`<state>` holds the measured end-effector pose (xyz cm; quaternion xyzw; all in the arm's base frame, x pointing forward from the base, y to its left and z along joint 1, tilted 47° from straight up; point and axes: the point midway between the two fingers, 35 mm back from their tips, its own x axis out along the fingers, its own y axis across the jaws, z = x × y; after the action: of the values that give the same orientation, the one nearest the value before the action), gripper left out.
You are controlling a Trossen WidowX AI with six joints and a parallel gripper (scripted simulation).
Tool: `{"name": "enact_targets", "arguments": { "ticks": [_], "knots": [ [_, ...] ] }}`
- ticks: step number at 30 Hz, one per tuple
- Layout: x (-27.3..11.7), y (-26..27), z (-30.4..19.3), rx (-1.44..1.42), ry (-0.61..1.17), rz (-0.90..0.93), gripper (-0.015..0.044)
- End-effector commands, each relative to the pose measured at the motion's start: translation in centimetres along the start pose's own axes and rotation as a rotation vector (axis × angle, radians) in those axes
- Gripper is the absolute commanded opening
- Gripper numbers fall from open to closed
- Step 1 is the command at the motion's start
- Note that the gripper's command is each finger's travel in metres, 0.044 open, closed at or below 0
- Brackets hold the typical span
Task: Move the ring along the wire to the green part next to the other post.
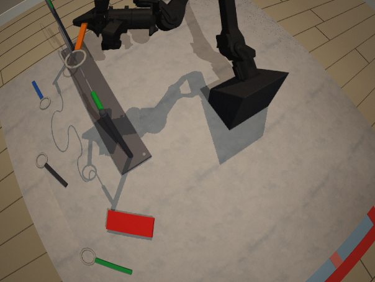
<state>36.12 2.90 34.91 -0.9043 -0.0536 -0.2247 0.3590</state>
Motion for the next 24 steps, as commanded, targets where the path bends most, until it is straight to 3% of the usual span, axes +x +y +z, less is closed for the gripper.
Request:
{"name": "enact_targets", "arguments": {
  "ticks": [1,24],
  "knots": [
    [-0.3,1.6,0.3,0.064,0.004,0.047,-0.0150],
    [-1.5,6.0,1.2,0.326,0.042,0.196,-0.0150]
  ]
}}
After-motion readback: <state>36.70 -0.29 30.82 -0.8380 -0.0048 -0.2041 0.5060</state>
